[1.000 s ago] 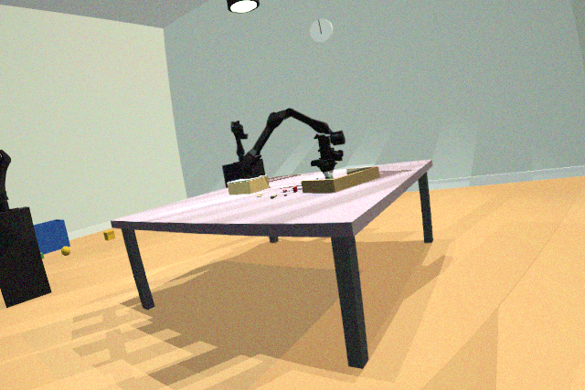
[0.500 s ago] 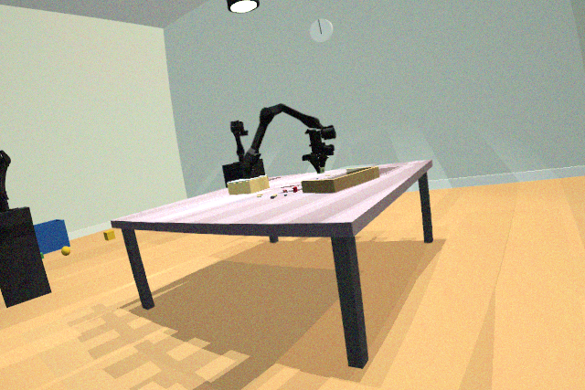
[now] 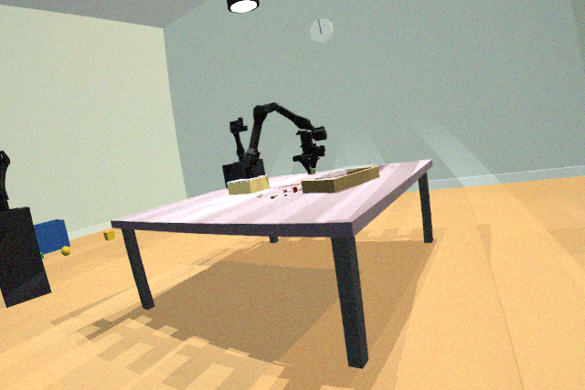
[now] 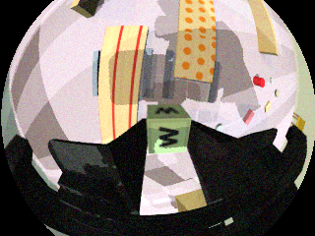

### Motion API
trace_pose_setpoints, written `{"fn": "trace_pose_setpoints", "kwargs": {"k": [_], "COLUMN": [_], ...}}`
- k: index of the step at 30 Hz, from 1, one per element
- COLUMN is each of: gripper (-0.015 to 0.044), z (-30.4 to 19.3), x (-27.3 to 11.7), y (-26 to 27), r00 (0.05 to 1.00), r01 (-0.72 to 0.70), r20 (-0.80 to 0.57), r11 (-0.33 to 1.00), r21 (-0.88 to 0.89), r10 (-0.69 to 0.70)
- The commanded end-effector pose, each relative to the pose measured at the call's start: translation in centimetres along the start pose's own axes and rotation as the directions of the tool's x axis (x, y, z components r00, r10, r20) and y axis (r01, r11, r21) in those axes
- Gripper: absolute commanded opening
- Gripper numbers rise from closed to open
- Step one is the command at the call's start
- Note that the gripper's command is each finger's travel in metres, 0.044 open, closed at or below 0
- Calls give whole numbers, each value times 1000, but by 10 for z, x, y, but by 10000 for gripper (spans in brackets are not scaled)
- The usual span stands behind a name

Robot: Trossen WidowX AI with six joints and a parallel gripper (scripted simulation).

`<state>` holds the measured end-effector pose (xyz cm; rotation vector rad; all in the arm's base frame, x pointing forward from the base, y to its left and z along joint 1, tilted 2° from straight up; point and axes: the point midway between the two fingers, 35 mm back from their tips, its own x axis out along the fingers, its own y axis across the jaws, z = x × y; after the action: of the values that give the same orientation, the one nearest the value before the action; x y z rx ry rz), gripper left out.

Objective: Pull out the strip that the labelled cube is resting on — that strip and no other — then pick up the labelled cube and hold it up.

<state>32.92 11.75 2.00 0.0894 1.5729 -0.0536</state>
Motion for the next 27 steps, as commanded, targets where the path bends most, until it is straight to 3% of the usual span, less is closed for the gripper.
{"fn": "trace_pose_setpoints", "kwargs": {"k": [1,12,18,27], "gripper": [0,0,0,0], "z": [-12,-40,-40,-40], "x": [0,1,-32,-34], "y": [-5,-18,-18,-18], "r00": [1000,1000,1000,1000], "r01": [-6,-5,-5,-5], "r20": [0,-2,-2,-2], "r11": [1000,1000,1000,1000], "r21": [3,3,3,3], "r10": [6,5,5,5]}}
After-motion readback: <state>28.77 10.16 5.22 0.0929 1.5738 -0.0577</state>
